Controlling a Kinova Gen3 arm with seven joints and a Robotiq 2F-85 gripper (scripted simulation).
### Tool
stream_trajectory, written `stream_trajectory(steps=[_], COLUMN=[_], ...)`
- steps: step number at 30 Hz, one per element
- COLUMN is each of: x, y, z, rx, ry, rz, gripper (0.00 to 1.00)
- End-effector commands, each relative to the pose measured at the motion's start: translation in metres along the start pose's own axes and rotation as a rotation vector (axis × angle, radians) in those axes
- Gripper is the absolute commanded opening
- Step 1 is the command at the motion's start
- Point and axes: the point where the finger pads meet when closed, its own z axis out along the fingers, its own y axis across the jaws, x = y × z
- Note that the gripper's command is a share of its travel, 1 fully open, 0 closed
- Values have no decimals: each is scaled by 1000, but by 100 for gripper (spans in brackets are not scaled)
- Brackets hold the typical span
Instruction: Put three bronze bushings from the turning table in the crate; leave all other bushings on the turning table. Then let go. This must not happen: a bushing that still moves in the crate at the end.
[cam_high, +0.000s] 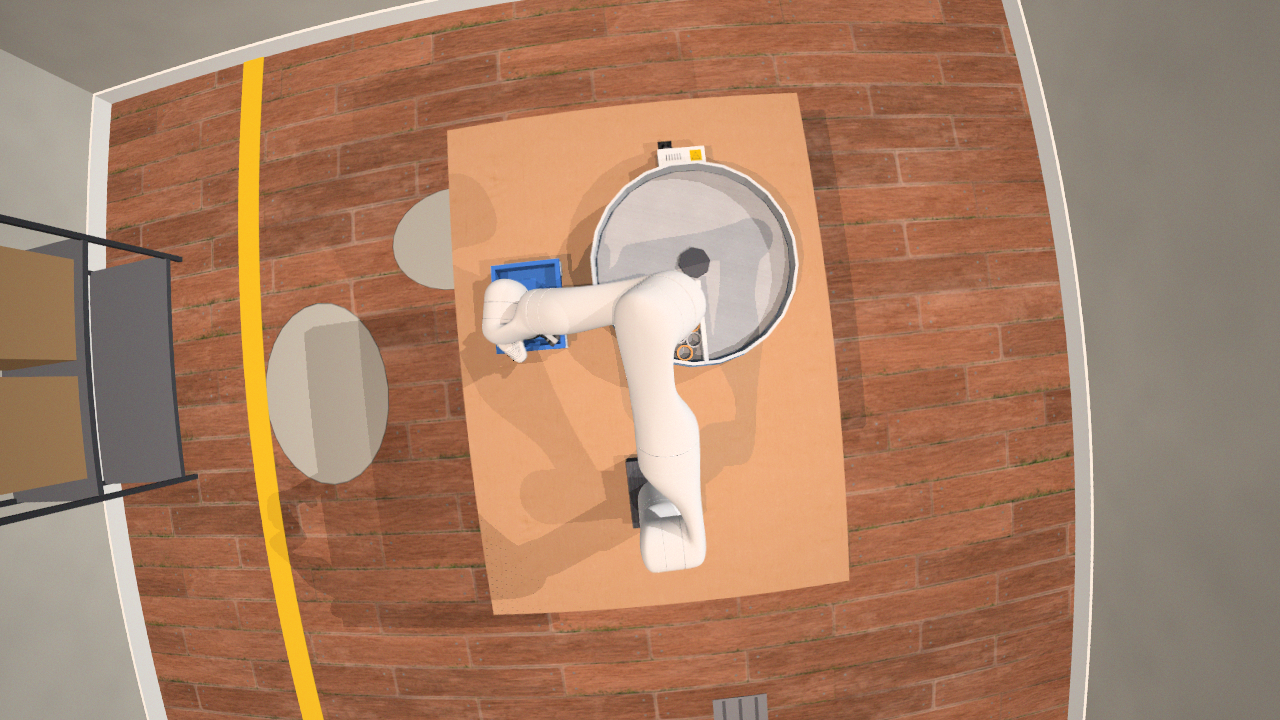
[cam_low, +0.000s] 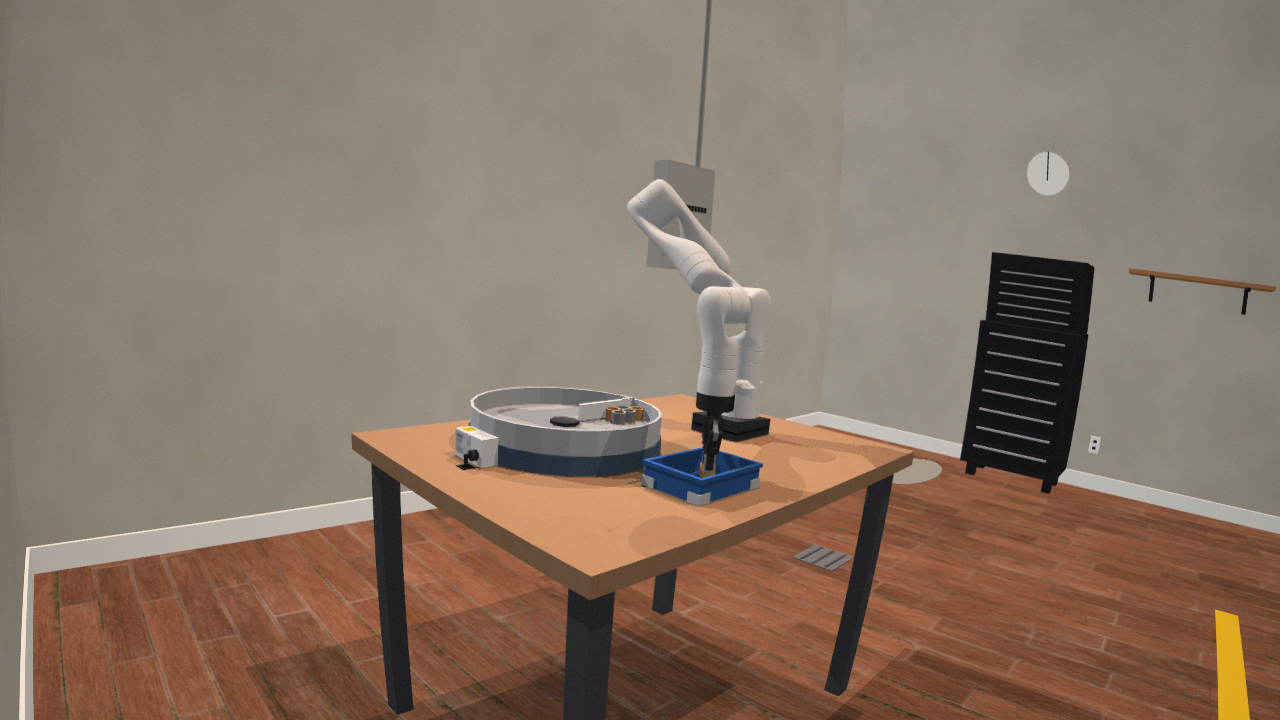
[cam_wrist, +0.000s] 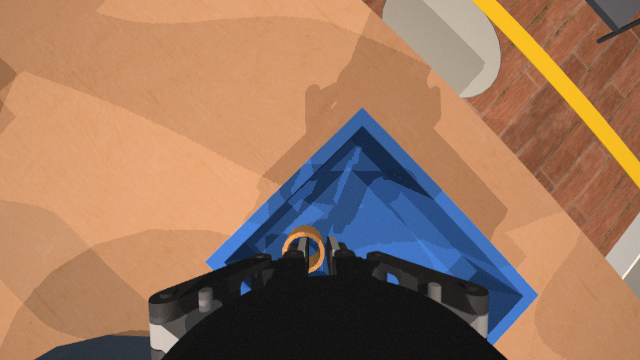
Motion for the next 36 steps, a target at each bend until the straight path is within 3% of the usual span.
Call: stream_trajectory(steps=[1,36], x=[0,0], y=[1,1], z=[-1,-6], rx=[-2,-2], ry=[-1,-1], rz=[0,0], gripper=[16,16])
